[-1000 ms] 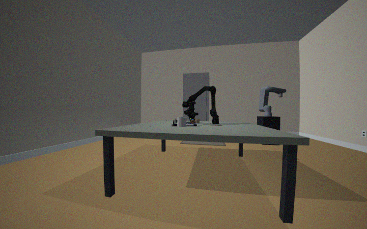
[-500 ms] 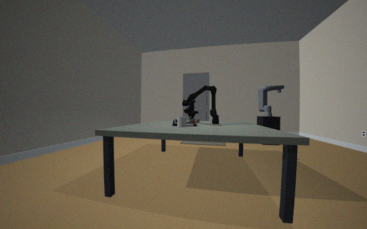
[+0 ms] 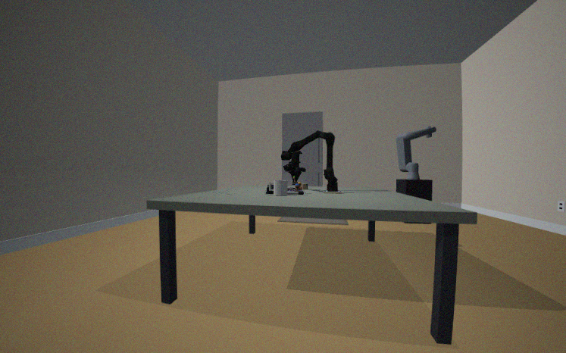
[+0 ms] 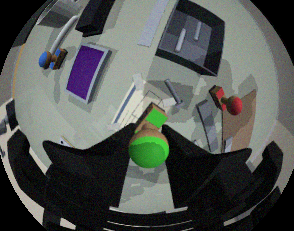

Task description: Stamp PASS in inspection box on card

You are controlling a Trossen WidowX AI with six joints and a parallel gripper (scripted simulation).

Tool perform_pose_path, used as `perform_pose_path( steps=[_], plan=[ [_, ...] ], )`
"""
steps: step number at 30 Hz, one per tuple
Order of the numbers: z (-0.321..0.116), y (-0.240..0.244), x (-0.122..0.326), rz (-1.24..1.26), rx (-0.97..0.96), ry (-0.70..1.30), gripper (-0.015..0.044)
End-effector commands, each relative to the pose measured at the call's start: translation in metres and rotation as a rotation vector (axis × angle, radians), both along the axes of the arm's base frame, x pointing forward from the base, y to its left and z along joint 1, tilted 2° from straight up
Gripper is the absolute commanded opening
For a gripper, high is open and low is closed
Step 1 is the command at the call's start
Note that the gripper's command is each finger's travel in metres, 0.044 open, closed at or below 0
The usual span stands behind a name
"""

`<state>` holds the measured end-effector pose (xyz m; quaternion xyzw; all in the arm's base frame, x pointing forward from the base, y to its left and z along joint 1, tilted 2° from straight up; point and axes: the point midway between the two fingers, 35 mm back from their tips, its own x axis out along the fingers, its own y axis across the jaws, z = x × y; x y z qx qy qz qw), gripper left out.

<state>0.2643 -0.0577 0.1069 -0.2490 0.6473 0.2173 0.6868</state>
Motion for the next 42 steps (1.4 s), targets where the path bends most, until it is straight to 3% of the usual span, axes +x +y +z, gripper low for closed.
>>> perform_pose_path(
  steps=[1,14,37,42],
  plan=[
    [0.009,0.001,0.0,0.002,0.002,-0.004,0.0],
    [0.025,0.007,0.005,0.002,0.003,-0.005,0.0],
    [0.028,0.13,0.093,-0.002,0.014,-0.011,0.0],
    [0.027,0.134,0.094,-0.002,0.014,-0.012,0.0]
  ],
)
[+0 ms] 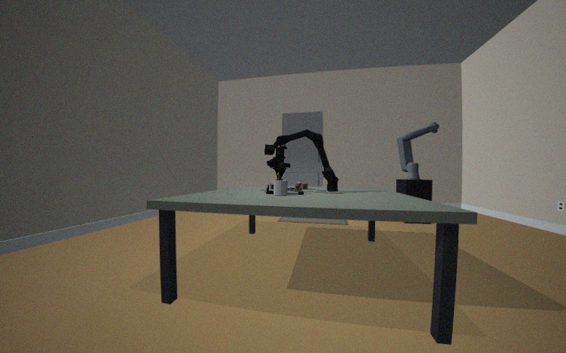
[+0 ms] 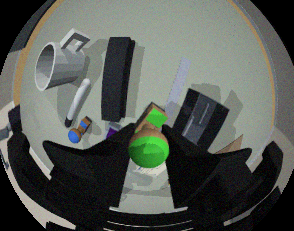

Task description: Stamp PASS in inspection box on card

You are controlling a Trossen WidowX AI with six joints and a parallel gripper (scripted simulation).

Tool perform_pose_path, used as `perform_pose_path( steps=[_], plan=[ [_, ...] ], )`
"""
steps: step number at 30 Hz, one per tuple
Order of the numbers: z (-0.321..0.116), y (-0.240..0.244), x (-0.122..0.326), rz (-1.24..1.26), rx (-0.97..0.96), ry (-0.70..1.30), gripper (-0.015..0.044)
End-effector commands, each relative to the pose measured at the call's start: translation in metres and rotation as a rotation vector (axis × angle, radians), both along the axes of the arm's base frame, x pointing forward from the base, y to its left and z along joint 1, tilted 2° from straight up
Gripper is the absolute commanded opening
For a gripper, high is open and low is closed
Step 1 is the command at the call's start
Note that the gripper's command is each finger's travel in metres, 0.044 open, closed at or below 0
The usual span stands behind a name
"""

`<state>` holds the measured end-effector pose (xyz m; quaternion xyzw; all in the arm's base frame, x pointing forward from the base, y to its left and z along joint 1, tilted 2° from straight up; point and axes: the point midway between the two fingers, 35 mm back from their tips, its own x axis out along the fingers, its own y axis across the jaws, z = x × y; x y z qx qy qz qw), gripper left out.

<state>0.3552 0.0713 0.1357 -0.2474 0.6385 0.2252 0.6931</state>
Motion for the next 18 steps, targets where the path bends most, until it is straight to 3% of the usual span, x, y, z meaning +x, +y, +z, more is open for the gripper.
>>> perform_pose_path(
  steps=[1,18],
  plan=[
    [-0.002,0.005,0.004,-0.012,-0.005,0.004,0.0],
    [-0.027,0.005,0.007,-0.012,-0.005,0.004,0.0]
  ],
)
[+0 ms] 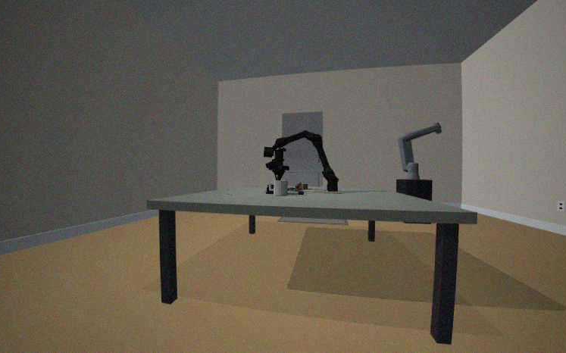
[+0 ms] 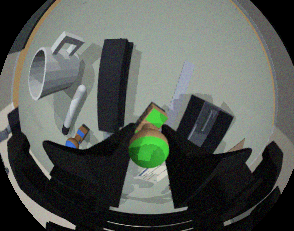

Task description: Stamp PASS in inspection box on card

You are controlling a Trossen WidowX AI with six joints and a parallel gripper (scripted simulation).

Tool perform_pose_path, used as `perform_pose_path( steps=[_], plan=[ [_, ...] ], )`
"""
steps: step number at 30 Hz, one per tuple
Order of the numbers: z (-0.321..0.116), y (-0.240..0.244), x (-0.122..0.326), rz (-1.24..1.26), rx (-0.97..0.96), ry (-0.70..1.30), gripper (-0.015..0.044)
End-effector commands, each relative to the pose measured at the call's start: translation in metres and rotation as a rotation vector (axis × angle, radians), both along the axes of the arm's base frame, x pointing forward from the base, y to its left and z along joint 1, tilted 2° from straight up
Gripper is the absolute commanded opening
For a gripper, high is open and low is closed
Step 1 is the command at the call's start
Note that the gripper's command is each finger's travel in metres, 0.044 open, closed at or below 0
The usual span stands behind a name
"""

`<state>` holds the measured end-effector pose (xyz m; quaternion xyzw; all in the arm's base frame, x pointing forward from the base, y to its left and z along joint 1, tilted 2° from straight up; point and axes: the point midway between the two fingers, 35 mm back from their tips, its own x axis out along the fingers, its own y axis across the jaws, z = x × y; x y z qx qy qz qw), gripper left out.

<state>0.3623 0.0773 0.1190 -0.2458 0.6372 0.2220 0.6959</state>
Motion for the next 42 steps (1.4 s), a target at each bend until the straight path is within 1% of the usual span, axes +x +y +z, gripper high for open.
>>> perform_pose_path(
  steps=[1,26,33,42],
  plan=[
    [-0.012,-0.001,0.0,-0.005,-0.005,0.01,0.0],
    [-0.052,-0.002,0.0,-0.005,-0.006,0.01,0.0],
    [-0.053,-0.002,0.0,-0.005,-0.006,0.01,0.0],
    [-0.05,-0.001,0.001,-0.003,-0.001,0.005,0.0236]
  ],
)
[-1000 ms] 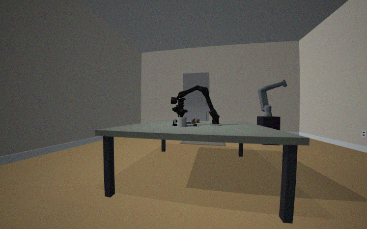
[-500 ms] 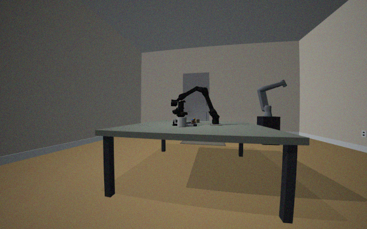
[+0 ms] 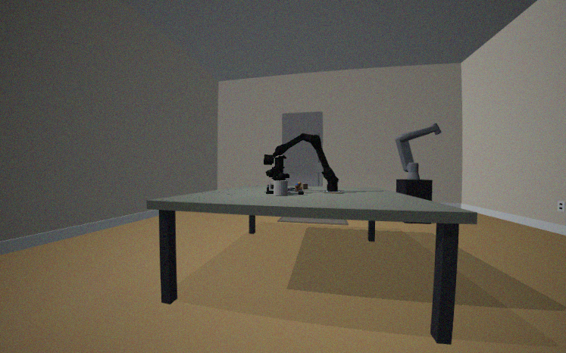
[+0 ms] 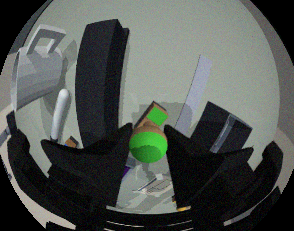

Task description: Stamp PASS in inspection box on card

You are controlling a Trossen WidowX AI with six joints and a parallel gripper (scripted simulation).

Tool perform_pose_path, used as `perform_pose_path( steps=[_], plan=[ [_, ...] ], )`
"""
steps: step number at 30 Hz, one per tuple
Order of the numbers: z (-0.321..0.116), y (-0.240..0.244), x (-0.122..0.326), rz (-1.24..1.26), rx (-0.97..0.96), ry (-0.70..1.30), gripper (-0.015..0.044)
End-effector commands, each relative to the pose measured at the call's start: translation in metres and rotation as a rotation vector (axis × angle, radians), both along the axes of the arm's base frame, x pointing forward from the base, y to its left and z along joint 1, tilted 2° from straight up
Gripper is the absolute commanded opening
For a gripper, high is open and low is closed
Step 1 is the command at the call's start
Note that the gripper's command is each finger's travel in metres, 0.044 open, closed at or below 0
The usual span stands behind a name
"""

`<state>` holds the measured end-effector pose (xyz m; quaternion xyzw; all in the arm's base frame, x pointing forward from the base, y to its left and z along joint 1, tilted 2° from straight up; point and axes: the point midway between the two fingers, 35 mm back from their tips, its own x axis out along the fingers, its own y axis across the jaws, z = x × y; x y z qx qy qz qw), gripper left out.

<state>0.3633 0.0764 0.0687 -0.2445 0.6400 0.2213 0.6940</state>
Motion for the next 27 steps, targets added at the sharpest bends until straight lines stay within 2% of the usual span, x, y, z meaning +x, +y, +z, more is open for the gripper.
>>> perform_pose_path(
  steps=[1,5,14,27],
  plan=[
    [0.001,0.0,0.0,0.0,0.0,-0.001,0.0263],
    [0.009,0.0,0.001,0.0,0.0,-0.001,0.0266],
    [0.115,0.001,-0.007,-0.002,-0.004,0.004,0.0266],
    [0.117,0.001,-0.008,-0.002,-0.004,0.004,0.0266]
  ],
)
